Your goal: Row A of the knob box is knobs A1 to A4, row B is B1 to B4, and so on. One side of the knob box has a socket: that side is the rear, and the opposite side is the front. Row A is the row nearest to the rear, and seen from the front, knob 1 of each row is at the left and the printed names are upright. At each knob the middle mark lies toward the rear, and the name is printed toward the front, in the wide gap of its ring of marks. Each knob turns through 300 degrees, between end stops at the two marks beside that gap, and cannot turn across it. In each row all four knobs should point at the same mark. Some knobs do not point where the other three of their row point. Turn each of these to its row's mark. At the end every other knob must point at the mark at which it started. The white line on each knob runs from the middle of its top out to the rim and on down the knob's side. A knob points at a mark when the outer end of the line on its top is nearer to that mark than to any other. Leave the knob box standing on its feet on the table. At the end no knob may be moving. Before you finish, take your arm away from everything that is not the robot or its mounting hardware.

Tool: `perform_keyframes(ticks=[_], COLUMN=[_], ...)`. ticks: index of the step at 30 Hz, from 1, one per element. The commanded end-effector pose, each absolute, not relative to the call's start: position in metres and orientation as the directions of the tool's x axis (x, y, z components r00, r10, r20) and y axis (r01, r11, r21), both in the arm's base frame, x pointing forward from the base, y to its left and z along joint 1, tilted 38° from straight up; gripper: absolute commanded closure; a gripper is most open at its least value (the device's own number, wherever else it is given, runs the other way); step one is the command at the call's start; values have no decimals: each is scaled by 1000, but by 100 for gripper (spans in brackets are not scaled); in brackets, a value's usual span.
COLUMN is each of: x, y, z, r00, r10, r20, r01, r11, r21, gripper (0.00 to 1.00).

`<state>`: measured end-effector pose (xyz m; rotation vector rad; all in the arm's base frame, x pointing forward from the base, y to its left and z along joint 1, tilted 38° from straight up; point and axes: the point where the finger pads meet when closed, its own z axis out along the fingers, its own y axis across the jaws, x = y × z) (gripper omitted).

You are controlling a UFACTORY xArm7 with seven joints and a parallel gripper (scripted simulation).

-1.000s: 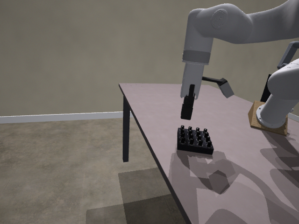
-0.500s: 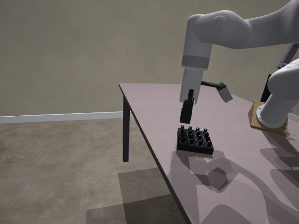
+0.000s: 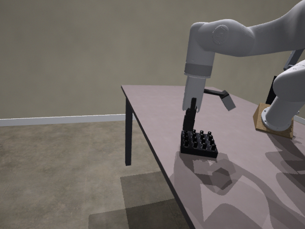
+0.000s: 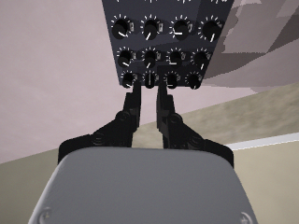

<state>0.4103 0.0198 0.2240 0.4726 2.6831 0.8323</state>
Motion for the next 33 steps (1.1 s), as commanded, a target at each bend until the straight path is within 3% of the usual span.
perform_keyframes(ticks=[1, 33], x=[412, 415], y=[20, 23], z=[223, 217], r00=[-902, -902], r10=[392, 392], r20=[-180, -180], r01=[222, 222], r11=[779, 779], r21=[587, 587], gripper=[81, 81])
